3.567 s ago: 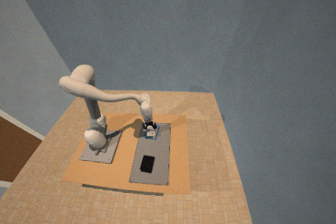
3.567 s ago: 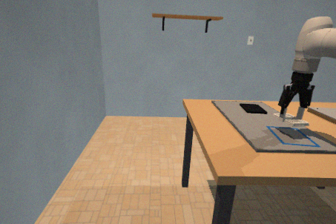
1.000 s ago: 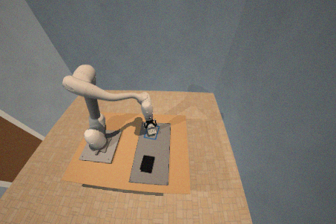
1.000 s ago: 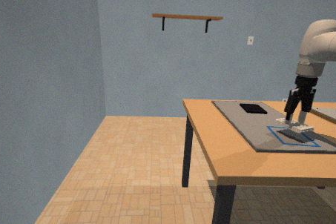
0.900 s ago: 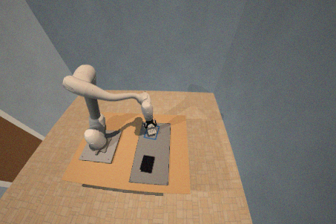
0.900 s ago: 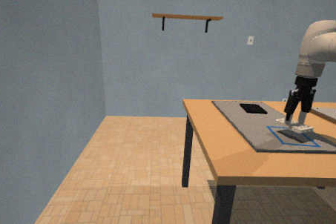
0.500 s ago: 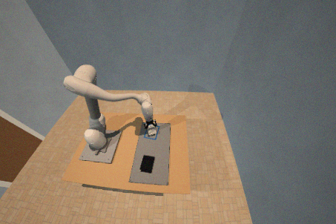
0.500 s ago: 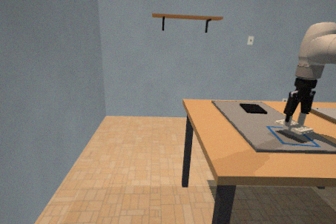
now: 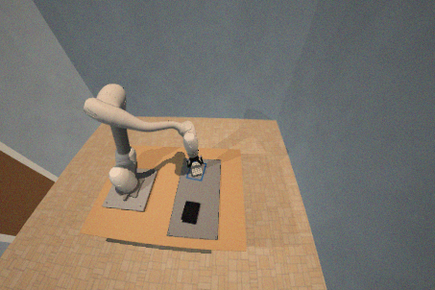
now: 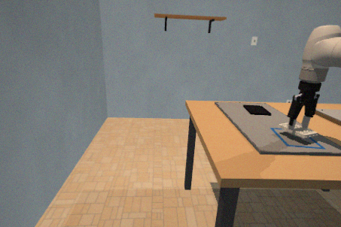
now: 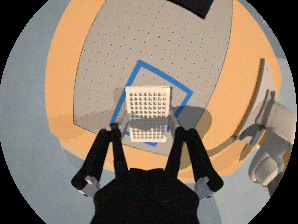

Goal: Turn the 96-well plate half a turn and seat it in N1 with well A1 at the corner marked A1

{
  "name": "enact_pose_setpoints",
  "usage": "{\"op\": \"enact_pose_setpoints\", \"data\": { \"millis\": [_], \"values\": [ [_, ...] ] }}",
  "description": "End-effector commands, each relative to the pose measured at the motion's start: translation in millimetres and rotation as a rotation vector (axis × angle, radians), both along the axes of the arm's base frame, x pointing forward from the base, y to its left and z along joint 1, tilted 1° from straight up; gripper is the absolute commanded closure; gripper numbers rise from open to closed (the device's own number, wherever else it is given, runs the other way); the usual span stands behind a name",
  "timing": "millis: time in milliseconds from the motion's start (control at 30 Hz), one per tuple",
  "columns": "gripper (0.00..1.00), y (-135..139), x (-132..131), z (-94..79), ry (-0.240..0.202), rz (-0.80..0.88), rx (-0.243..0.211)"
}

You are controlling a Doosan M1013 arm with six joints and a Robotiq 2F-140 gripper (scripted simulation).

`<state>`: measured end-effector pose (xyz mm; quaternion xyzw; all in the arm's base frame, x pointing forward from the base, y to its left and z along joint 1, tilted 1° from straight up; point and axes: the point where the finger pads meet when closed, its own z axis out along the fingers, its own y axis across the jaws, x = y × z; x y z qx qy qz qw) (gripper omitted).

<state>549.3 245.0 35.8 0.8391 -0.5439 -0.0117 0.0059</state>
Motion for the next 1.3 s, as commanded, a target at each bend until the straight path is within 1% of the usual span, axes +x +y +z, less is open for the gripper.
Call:
{"op": "enact_pose_setpoints", "data": {
  "millis": [0,1267],
  "values": [
    [1.0,0,0,-1.6,0.0,0.0,0.0],
    [1.0,0,-1,-24.2,0.0,0.0,0.0]
  ]
}}
